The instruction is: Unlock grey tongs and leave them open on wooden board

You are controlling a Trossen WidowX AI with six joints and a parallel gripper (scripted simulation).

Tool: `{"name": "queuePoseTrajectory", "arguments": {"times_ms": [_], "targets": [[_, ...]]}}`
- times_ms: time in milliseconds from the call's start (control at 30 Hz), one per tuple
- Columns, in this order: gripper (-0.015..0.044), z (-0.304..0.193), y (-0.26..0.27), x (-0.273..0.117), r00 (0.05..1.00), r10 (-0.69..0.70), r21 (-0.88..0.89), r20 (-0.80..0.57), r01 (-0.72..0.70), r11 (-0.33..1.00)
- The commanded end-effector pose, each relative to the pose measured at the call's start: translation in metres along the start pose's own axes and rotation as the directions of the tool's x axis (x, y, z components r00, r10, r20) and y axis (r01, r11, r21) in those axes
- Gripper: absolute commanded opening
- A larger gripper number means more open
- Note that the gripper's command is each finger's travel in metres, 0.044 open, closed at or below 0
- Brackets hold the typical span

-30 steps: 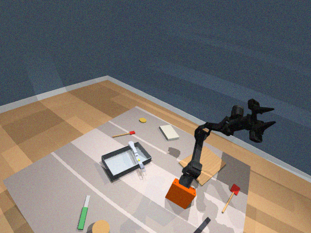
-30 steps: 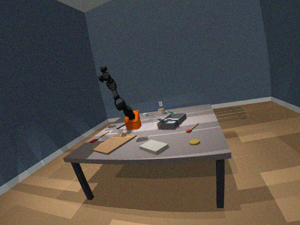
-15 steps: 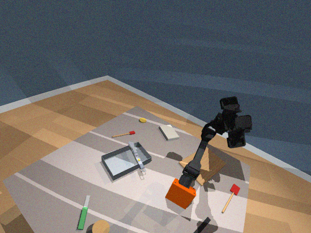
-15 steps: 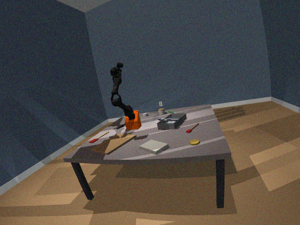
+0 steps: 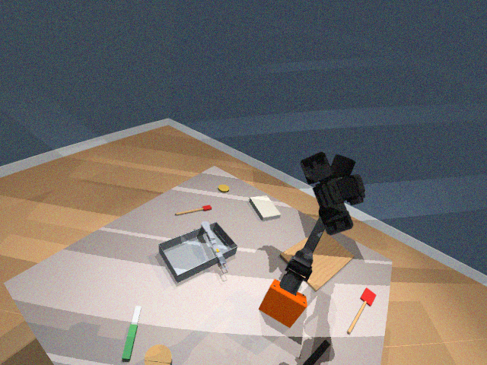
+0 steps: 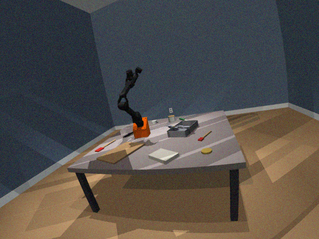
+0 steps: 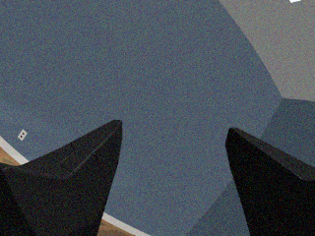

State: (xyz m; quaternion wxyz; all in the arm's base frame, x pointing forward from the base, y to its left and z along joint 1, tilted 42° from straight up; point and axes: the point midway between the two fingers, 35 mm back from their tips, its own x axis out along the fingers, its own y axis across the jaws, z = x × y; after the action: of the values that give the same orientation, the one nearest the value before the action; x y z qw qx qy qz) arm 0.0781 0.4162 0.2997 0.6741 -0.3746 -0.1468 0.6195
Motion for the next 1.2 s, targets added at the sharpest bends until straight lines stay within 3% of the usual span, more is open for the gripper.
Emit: {"name": "queuePoseTrajectory", "arguments": {"times_ms": [0, 167, 400, 633, 900, 1033, 1167], "targets": [[0.0260, -0.024, -0.008, 0.007, 0.997, -0.010, 0.066, -0.079, 0.015, 0.998], [0.0260, -0.073, -0.013, 0.016, 0.971, 0.011, 0.242, -0.239, 0.048, 0.969], [0.0260, -0.177, -0.031, 0.018, 0.837, 0.035, 0.436, -0.546, 0.248, 0.865], [0.0260, -0.285, -0.040, -0.011, 0.557, 0.130, 0.498, -0.820, 0.584, 0.641], [0.0260, -0.407, -0.033, -0.089, 0.091, 0.301, 0.199, -0.949, 0.915, 0.351], [0.0260, -0.450, -0.024, -0.137, -0.145, 0.398, -0.053, -0.906, 0.971, 0.234], [0.0260, -0.484, -0.014, -0.194, -0.392, 0.482, -0.363, -0.784, 0.919, 0.157]]}}
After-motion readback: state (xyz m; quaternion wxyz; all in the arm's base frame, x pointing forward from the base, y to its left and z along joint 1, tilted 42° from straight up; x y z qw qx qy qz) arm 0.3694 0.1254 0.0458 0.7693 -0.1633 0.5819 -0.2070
